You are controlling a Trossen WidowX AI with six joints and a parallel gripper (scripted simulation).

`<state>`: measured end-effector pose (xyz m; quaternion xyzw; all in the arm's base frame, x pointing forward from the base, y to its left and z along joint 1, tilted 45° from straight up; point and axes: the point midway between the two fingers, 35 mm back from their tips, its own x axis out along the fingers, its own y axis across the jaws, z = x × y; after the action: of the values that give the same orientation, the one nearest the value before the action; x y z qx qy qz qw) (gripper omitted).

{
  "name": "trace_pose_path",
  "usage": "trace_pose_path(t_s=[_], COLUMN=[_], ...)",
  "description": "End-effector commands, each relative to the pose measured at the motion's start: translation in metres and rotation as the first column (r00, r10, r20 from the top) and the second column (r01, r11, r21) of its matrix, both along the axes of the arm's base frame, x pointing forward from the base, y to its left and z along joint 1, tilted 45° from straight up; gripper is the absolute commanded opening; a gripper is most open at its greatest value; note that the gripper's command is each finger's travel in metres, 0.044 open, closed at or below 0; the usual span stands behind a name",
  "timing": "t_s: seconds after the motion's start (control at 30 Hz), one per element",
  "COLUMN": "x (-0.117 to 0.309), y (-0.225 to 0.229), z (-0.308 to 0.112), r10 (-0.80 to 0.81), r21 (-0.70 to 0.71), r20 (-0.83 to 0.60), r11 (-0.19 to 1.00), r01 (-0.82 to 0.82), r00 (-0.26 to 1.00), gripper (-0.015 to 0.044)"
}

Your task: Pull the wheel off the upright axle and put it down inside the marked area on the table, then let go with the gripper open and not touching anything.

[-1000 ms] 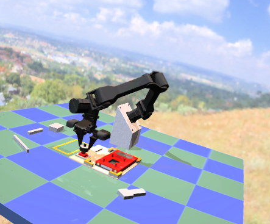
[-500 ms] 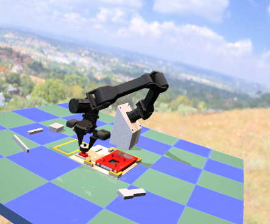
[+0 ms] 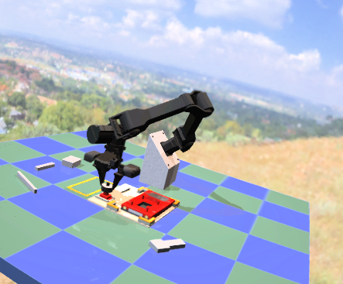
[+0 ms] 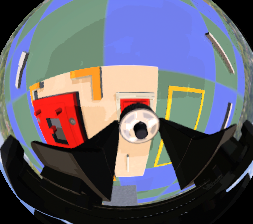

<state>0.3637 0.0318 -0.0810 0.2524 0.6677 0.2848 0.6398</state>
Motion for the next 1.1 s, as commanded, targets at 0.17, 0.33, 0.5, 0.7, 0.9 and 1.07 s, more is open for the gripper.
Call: trace_pose_path(t_s=[0.17, 0.33, 0.5, 0.7, 0.9, 1.07], x=[0.0002, 0.0003, 0.0003, 0.0004, 0.0005, 0.0006], y=[-0.0097, -0.0109, -0.0121, -0.0135, -0.0149, -0.0161], z=[0.0072, 0.0083, 0.0095, 0.0109, 0.0123, 0.0134], r10=[-0.014, -0.015, -0.015, -0.015, -0.016, -0.016], r21=[-0.002, -0.002, -0.002, -0.002, -0.002, -0.002], r20=[-0.003, -0.003, -0.003, -0.003, -0.003, -0.003], r11=[1.000, 1.000, 1.000, 1.000, 1.000, 1.000], r01=[0.014, 0.015, 0.015, 0.015, 0.016, 0.016], r00=[1.000, 1.000, 1.000, 1.000, 1.000, 1.000], gripper=[0.0000, 0.0000, 0.0000, 0.0000, 0.0000, 0.0000])
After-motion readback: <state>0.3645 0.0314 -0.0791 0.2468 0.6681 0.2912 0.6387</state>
